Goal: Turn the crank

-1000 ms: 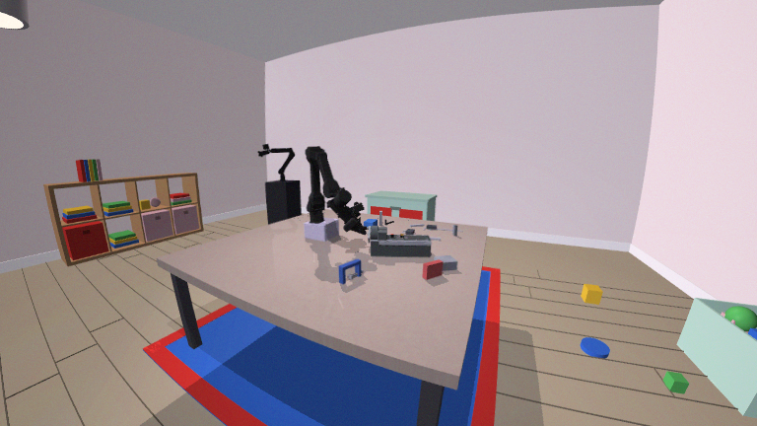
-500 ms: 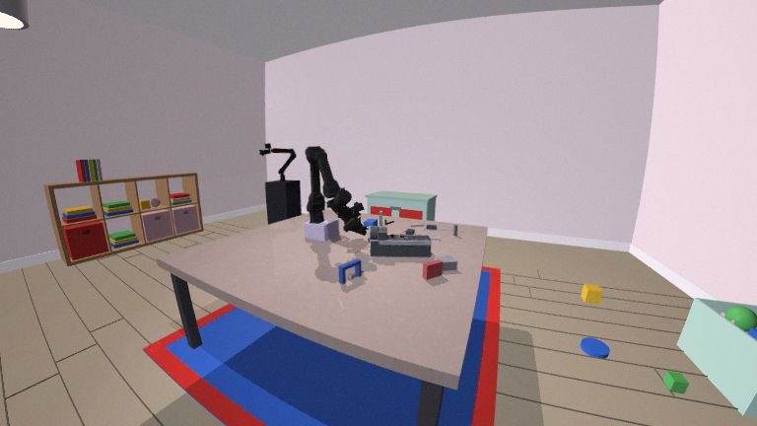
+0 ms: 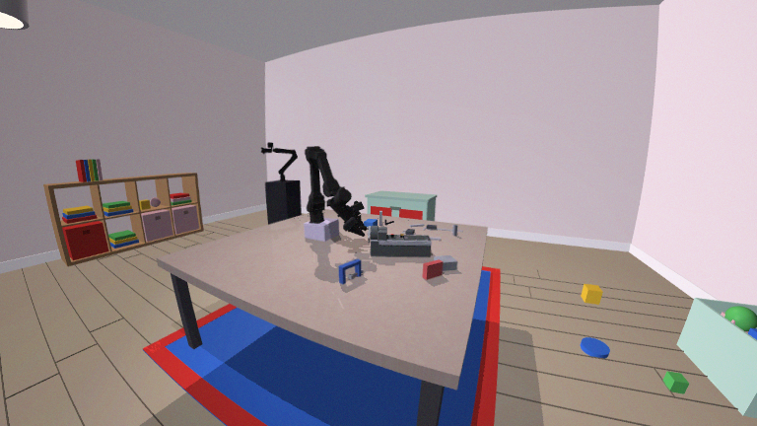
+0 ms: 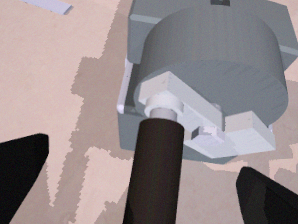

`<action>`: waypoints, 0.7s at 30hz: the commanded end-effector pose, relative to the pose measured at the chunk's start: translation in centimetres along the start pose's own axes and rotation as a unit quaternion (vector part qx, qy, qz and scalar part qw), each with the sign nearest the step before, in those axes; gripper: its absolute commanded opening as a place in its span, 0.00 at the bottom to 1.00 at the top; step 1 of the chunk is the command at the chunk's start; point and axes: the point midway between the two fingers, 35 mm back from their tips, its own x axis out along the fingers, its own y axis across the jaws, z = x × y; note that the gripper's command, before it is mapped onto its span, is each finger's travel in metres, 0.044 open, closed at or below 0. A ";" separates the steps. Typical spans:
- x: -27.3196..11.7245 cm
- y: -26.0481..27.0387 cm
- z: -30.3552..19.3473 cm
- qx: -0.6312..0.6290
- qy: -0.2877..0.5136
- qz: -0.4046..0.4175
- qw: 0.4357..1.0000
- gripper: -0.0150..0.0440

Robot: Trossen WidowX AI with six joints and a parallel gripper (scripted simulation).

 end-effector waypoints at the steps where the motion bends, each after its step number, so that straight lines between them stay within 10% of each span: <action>1: -0.9 -0.4 1.3 -0.004 -0.004 -0.005 1.000 1.00; 21: -7.4 -0.3 7.7 -0.010 -0.006 -0.004 1.000 1.00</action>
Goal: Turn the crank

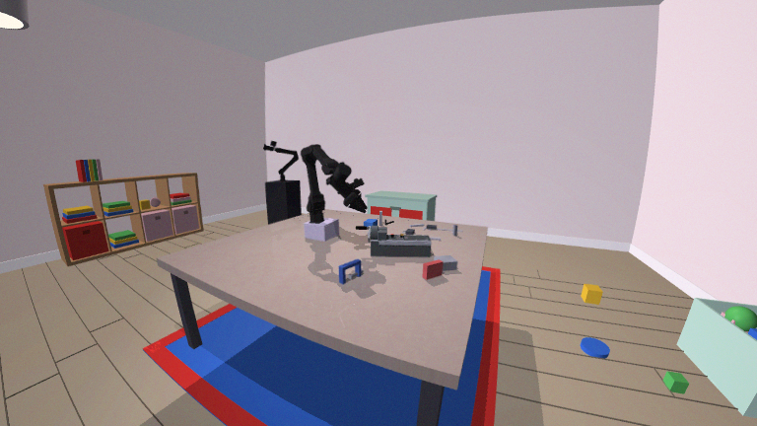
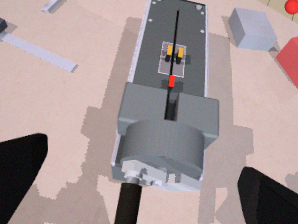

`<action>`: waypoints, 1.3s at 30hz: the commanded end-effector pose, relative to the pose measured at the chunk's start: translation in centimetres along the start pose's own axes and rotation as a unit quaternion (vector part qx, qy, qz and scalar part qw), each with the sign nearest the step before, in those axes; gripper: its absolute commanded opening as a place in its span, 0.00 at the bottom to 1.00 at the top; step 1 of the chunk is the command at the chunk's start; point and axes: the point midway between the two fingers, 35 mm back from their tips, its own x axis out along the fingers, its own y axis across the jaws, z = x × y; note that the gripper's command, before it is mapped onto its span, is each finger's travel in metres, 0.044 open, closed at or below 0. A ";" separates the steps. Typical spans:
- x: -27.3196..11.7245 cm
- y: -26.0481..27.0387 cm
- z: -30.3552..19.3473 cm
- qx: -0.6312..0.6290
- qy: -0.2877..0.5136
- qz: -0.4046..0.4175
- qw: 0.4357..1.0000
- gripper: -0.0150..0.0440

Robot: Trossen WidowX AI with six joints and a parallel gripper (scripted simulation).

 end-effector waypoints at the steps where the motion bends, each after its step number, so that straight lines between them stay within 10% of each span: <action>1: -0.3 0.0 0.4 -0.009 0.008 0.002 1.000 1.00; 22: 2.9 -2.0 6.0 -0.436 0.097 0.065 0.892 1.00; 39: 6.1 -2.0 9.7 -0.727 0.130 0.157 0.656 1.00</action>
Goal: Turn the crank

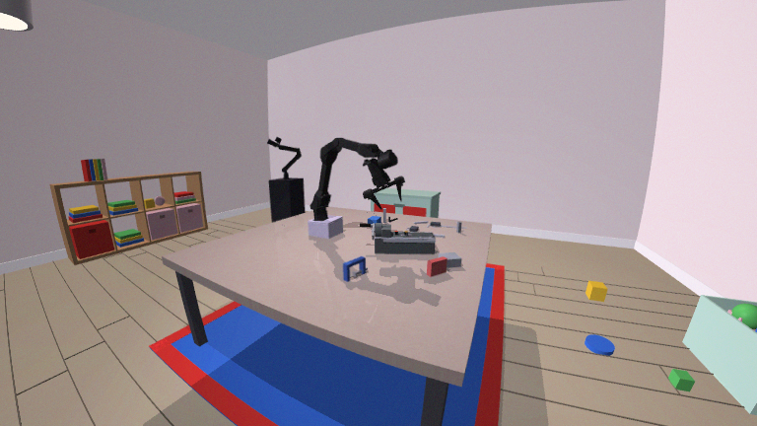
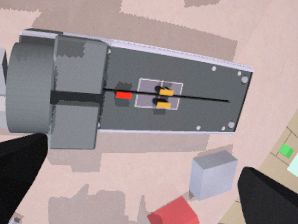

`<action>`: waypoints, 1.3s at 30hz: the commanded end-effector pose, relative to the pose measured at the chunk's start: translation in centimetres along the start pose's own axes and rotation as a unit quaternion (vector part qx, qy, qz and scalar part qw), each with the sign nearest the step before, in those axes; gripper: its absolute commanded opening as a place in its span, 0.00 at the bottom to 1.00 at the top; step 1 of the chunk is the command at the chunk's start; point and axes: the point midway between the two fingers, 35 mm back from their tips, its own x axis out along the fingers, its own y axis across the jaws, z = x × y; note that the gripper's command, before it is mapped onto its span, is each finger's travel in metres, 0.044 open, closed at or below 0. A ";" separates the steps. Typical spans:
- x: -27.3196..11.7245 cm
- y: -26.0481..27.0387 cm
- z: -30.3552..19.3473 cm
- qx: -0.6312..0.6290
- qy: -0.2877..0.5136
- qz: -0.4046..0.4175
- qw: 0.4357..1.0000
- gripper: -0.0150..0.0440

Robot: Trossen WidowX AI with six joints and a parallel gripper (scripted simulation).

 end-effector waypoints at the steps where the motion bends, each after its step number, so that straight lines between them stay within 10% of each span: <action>1: 0.4 -0.8 0.0 -0.074 0.003 0.019 0.997 1.00; 20: 4.9 -3.0 1.0 -0.444 -0.016 0.106 0.890 1.00; 39: 5.0 -3.0 1.0 -0.448 -0.016 0.107 0.888 1.00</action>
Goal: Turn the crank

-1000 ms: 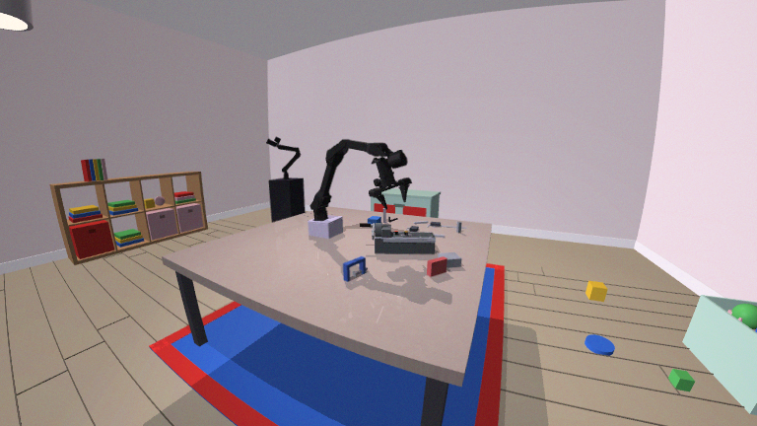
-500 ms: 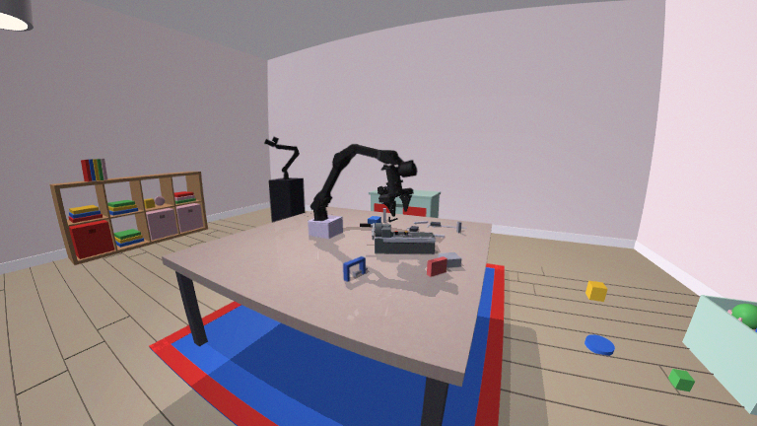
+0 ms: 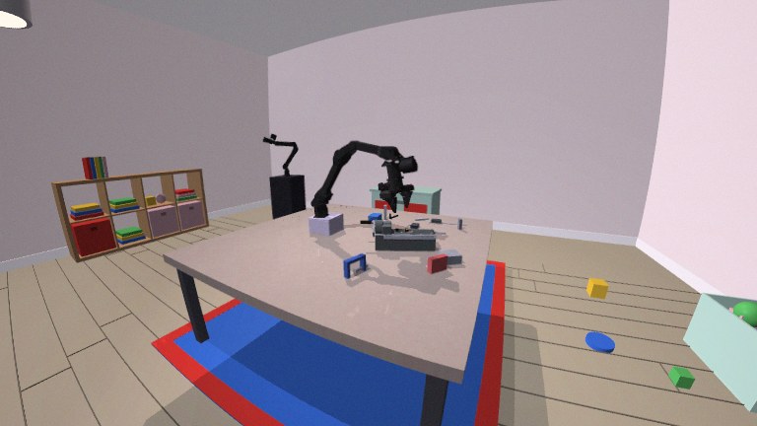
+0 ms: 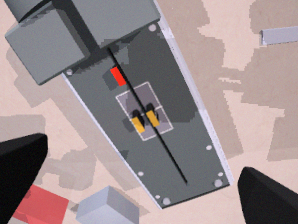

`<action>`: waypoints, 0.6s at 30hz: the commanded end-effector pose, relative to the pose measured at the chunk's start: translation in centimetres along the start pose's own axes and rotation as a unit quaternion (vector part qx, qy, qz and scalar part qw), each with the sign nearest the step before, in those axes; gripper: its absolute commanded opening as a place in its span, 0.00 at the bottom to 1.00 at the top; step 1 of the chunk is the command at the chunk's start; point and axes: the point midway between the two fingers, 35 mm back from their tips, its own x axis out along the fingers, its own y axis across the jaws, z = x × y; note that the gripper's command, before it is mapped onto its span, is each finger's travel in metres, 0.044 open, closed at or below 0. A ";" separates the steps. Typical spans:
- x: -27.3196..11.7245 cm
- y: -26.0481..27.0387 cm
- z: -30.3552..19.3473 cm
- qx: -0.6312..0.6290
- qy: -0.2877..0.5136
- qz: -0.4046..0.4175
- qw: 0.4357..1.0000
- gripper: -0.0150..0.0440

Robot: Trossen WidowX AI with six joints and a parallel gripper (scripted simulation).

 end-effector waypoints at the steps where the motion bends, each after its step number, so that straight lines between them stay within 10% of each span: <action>1: 0.0 0.1 -0.1 -0.003 0.001 0.003 1.000 1.00; 18: -2.2 3.5 2.3 0.367 0.021 -0.080 0.926 1.00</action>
